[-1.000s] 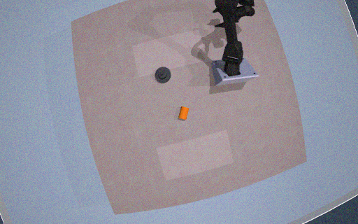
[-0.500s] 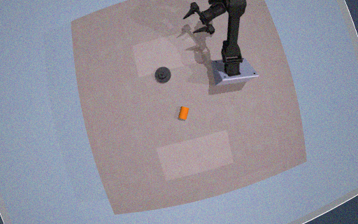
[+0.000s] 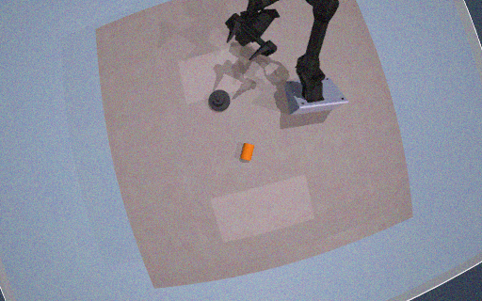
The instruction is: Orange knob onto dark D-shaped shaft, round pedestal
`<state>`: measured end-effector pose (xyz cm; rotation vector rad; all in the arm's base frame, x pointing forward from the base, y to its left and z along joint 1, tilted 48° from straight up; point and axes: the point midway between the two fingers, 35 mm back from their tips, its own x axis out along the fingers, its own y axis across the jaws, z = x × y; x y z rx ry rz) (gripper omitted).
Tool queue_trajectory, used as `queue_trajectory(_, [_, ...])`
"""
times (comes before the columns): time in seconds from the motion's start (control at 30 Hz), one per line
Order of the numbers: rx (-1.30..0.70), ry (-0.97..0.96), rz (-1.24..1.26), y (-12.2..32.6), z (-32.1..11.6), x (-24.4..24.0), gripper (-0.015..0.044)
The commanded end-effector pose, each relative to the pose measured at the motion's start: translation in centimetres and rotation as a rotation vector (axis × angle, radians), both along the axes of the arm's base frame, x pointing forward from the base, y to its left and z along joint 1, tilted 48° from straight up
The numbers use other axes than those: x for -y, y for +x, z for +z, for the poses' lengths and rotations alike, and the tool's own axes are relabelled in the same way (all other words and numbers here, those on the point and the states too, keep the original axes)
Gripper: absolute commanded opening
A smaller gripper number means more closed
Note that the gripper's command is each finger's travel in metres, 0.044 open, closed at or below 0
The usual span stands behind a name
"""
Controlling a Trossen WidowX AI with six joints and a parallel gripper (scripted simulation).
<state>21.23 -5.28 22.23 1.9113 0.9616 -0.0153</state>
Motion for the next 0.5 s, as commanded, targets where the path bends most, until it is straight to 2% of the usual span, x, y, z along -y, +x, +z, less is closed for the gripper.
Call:
queue_trajectory(0.0, [0.000, 0.004, 0.188, 0.6, 0.0, -4.0, 0.0440])
queue_trajectory(0.23, [-0.003, 0.008, 0.540, -0.2, 0.0, -11.6, 0.0440])
queue_trajectory(0.47, [-0.008, 0.012, 0.891, -3.5, 0.0, -18.4, 0.0440])
